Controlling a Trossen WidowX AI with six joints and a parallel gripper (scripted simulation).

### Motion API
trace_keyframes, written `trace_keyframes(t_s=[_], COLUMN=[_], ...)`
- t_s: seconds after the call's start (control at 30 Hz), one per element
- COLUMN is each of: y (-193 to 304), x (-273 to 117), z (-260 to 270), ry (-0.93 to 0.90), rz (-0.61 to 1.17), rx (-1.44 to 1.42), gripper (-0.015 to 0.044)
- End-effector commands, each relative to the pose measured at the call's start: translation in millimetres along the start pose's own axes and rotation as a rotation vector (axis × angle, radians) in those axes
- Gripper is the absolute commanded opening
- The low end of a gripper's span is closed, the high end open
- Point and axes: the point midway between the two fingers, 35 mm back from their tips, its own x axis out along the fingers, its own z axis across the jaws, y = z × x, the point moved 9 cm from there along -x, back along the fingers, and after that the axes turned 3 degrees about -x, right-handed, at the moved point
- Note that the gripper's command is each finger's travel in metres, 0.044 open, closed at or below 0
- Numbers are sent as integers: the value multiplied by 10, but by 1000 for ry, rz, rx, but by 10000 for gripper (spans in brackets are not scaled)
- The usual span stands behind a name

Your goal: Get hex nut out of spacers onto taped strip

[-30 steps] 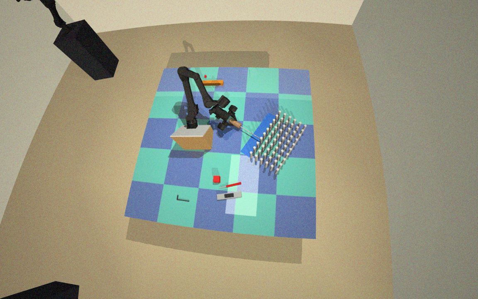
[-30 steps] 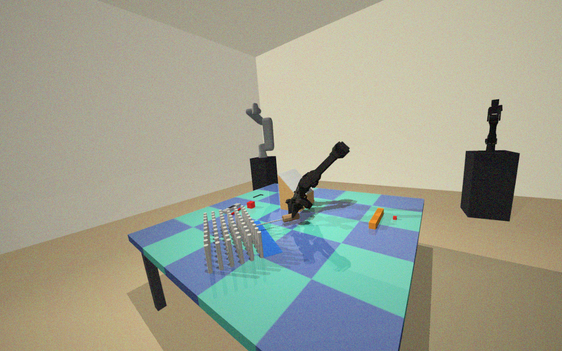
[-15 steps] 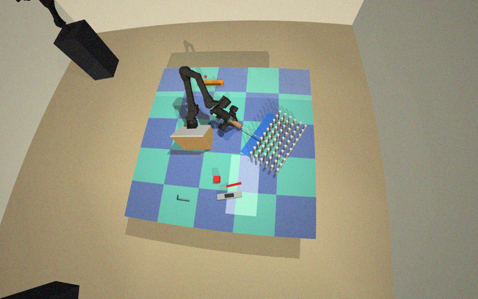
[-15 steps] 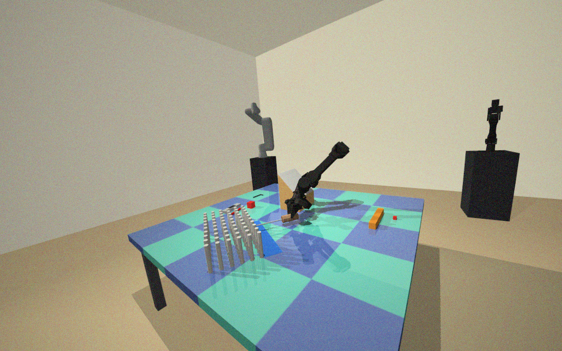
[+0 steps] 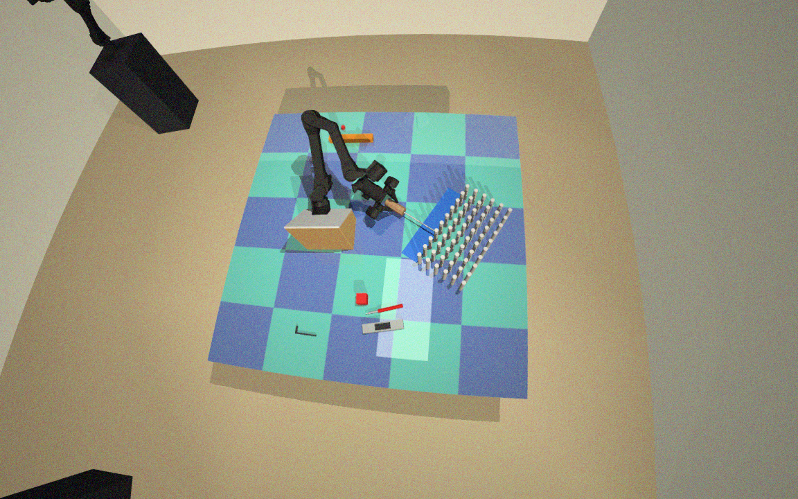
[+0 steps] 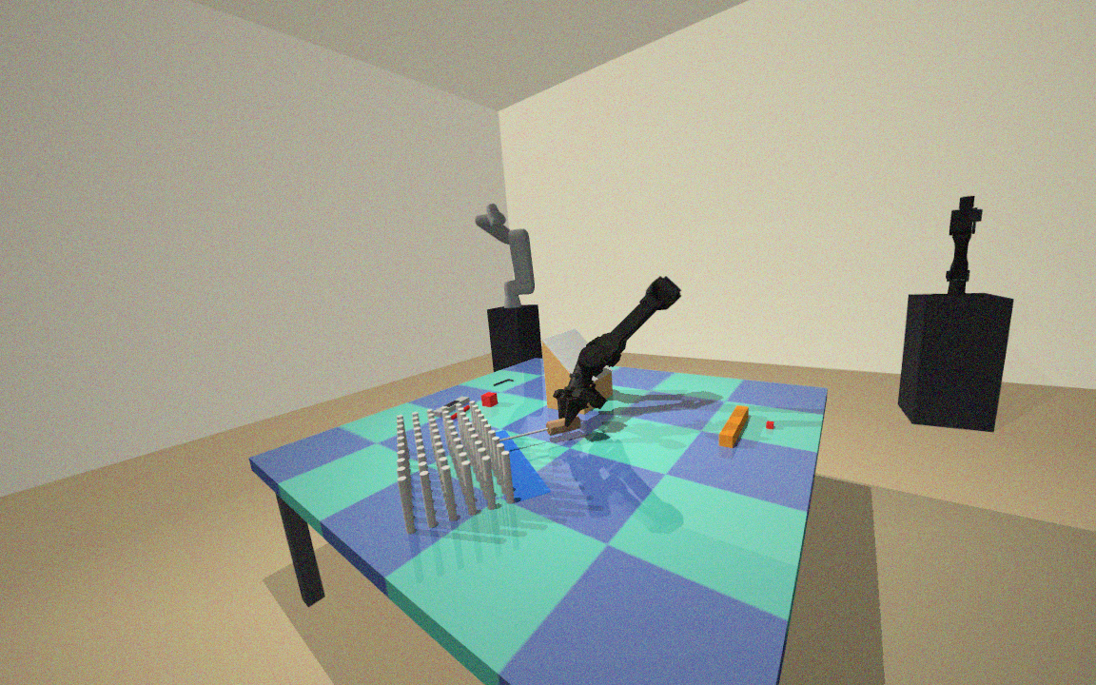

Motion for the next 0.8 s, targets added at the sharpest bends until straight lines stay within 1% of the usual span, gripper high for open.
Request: trace_keyframes(t_s=[0.0, 0.77], y=[28, 114], x=[16, 74], z=[-11, -12], ry=[5, 5], rz=[3, 3], rx=[-7, -8], gripper=[0, 0])
